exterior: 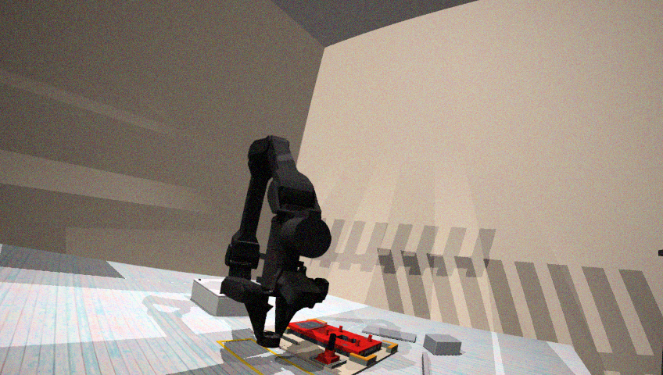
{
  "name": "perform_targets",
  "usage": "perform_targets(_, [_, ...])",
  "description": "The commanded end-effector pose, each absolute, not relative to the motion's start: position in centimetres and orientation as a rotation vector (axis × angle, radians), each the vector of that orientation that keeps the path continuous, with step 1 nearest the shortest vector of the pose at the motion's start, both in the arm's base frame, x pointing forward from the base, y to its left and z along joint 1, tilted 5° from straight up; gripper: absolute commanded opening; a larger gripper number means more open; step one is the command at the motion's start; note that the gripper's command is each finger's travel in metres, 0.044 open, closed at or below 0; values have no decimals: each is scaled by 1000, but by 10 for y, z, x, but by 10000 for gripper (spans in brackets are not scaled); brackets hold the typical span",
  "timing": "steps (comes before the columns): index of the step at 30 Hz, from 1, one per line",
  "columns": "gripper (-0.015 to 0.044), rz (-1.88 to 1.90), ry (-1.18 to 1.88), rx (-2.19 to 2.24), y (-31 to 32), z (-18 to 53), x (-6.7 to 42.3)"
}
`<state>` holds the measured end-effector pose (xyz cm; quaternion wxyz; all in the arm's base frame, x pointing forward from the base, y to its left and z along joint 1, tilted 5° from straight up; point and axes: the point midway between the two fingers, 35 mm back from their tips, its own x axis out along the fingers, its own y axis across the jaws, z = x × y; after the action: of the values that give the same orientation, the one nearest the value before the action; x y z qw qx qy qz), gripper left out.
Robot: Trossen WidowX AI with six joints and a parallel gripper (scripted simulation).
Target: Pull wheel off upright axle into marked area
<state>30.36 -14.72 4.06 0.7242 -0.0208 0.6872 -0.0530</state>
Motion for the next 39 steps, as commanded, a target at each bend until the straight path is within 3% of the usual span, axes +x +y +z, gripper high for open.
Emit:
perform_targets(1, [0,-109,1527,-43,-148,10,301])
perform_targets(7, [0,-109,1527,-43,-149,1,300])
perform_targets(18, [289,-112,1533,-40,-148,8,299])
perform_targets(28, [300,-108,1526,-42,-143,66,297])
perform_targets(33, [431,-109,1525,-45,-127,80,269])
perform_targets(39, [440,-106,1533,-40,-101,102,219])
